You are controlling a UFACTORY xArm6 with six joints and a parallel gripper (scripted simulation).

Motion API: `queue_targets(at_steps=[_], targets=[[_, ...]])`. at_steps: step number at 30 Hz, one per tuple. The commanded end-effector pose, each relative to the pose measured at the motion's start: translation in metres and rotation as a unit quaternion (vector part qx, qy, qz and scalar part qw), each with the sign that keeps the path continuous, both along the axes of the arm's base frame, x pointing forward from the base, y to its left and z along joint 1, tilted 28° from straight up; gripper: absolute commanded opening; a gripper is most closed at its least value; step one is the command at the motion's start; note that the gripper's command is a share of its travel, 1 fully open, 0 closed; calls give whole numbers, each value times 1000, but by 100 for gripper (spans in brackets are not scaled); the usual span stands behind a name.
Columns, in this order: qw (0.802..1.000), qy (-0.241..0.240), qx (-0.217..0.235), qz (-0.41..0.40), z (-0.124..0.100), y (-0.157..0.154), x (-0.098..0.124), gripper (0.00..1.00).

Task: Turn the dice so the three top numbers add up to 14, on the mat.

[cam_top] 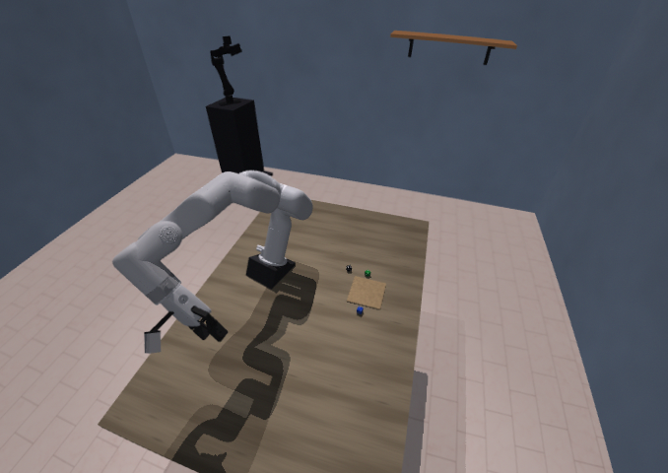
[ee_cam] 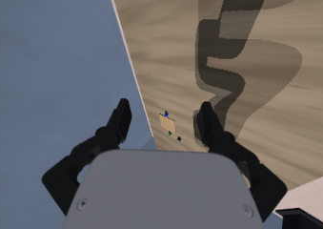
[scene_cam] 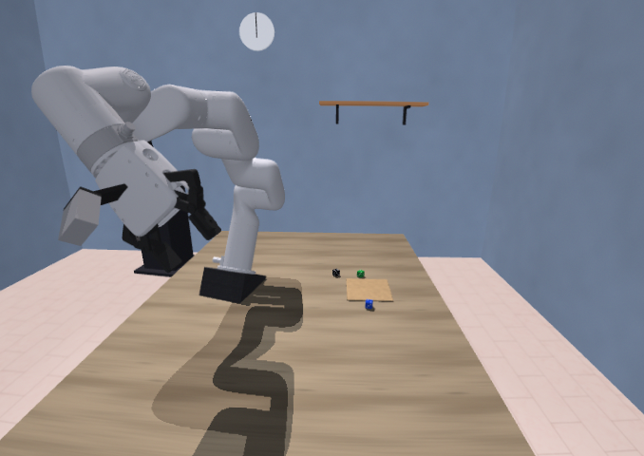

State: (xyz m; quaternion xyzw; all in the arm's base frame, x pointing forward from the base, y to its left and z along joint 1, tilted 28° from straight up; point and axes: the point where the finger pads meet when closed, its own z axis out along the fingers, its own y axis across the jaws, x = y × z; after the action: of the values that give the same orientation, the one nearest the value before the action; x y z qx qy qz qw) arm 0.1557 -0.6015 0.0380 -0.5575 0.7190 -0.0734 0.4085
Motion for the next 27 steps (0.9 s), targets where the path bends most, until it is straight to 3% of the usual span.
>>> queue_targets(at_steps=[1,19,21,23,24,25,27], targets=[[1000,0,-3,0,2,-1,0,100],[1000,1,-3,2,3,-1,2,100],[1000,4,-6,14,5,4,16,100],[999,11,-14,41,9,17,48,100],[999,11,-14,41,9,17,48,100],[998,16,-19,61,12,28,70,100],[998,16,-19,61,12,28,70,100]])
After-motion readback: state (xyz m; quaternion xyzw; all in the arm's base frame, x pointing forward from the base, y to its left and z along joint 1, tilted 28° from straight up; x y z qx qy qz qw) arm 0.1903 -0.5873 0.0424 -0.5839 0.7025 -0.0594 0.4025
